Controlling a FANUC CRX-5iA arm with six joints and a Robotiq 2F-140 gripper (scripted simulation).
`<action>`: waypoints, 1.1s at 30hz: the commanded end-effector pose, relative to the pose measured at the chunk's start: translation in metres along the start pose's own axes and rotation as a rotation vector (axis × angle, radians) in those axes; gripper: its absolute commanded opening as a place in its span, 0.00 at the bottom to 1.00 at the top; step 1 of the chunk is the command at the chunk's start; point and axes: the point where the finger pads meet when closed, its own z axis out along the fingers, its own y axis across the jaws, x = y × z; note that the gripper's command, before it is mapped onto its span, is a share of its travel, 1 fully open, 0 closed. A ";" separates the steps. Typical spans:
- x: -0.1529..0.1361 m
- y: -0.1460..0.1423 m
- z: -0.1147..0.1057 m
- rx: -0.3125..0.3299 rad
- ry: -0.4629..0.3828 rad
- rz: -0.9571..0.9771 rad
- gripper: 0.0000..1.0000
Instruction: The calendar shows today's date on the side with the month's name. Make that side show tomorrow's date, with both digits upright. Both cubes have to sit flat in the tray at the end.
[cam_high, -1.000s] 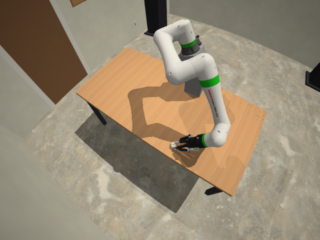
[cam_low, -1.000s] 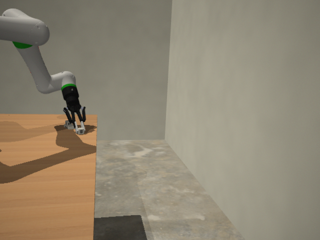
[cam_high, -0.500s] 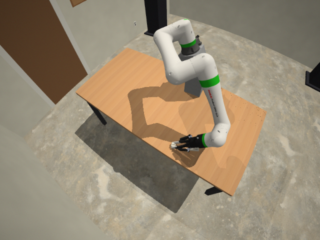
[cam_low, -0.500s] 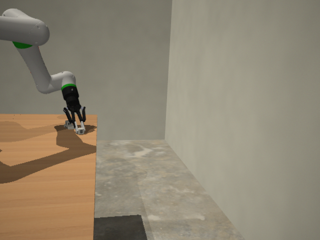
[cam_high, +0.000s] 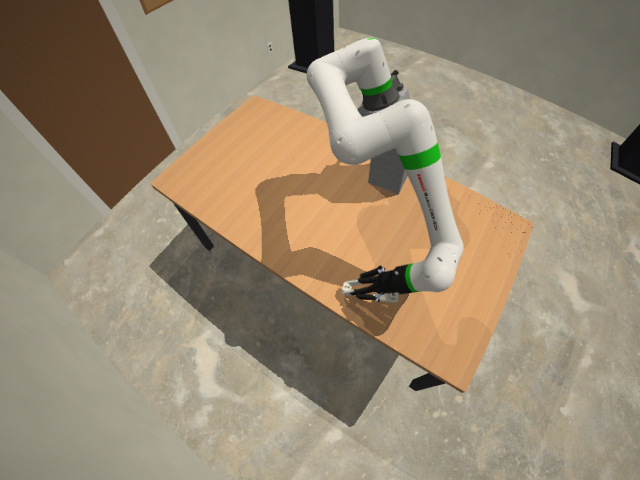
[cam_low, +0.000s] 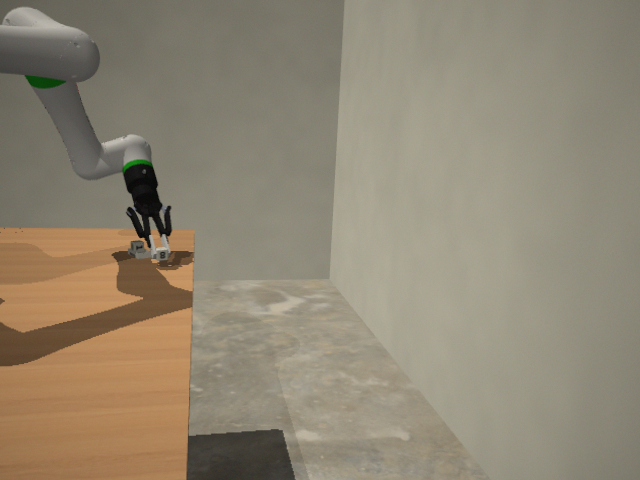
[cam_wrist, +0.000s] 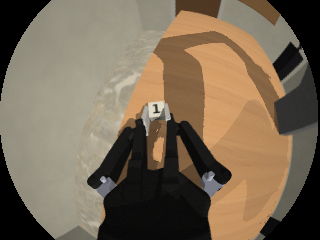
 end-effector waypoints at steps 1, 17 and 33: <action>0.010 0.000 -0.010 0.001 0.000 0.000 0.25; 0.033 0.000 -0.033 0.001 -0.001 0.000 0.25; 0.034 -0.002 -0.031 -0.002 -0.153 -0.004 0.25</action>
